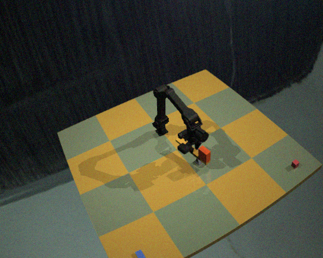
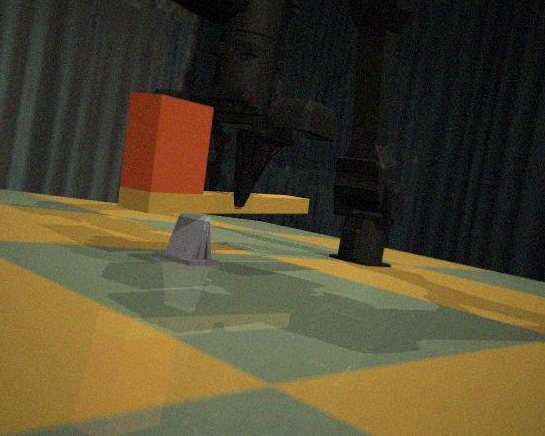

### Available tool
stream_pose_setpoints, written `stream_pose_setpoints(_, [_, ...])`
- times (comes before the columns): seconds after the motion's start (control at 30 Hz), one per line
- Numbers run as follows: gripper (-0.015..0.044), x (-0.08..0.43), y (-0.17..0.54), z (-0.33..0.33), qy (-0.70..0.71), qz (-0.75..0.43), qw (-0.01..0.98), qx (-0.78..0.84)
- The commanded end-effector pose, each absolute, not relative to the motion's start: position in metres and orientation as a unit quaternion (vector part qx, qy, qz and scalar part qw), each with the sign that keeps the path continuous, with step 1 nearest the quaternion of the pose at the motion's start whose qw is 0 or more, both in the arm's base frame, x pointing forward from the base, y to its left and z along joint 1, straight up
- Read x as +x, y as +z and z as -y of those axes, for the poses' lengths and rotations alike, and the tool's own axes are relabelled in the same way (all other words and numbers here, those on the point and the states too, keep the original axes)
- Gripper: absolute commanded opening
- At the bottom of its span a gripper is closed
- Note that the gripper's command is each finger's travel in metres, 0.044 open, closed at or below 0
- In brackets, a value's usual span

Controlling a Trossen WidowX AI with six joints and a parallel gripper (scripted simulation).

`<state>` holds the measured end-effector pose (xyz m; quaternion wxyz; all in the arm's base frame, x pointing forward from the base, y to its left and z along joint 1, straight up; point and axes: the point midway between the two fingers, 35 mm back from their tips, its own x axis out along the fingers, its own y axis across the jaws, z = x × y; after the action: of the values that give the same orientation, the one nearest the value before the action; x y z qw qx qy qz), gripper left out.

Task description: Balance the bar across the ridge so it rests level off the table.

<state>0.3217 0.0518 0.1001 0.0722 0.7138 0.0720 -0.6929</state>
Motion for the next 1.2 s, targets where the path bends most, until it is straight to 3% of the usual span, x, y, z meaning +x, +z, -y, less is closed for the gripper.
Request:
stream_pose_setpoints(0.0, [0.0,0.3224,0.1,-0.052,-0.692,-0.072,0.07,0.715])
stream_pose_setpoints(1.17, [0.0,0.3226,0.097,-0.0521,-0.692,-0.072,0.07,0.715])
